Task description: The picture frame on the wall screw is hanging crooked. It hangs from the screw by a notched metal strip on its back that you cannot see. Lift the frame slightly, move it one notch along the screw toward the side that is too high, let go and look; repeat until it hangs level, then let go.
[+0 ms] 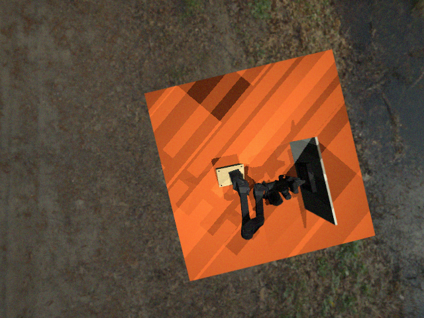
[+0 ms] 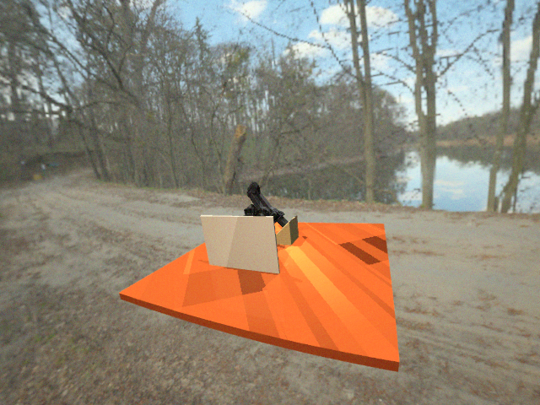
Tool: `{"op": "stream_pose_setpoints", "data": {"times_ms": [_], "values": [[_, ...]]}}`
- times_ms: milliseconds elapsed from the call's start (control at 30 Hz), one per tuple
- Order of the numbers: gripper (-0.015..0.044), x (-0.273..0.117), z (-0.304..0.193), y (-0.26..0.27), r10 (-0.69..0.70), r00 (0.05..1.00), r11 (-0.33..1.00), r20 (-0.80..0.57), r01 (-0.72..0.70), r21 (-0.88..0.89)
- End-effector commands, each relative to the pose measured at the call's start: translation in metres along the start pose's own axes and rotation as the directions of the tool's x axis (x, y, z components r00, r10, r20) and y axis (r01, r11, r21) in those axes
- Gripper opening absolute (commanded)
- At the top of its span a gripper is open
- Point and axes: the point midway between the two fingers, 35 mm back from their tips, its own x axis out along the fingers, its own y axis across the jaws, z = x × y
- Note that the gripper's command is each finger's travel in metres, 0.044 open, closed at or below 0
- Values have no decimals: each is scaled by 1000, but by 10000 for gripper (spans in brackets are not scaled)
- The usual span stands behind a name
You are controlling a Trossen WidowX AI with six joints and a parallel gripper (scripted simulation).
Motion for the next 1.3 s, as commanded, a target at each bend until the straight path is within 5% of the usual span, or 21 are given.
{"op": "stream_pose_setpoints", "data": {"times_ms": [0,667,1267], "values": [[260,-12,-2,-1,1,1000,999,-6,0,34],[260,-62,5,62,-2,1000,999,-8,2,36],[260,-63,5,62,-2,1000,999,-8,2,37]]}}
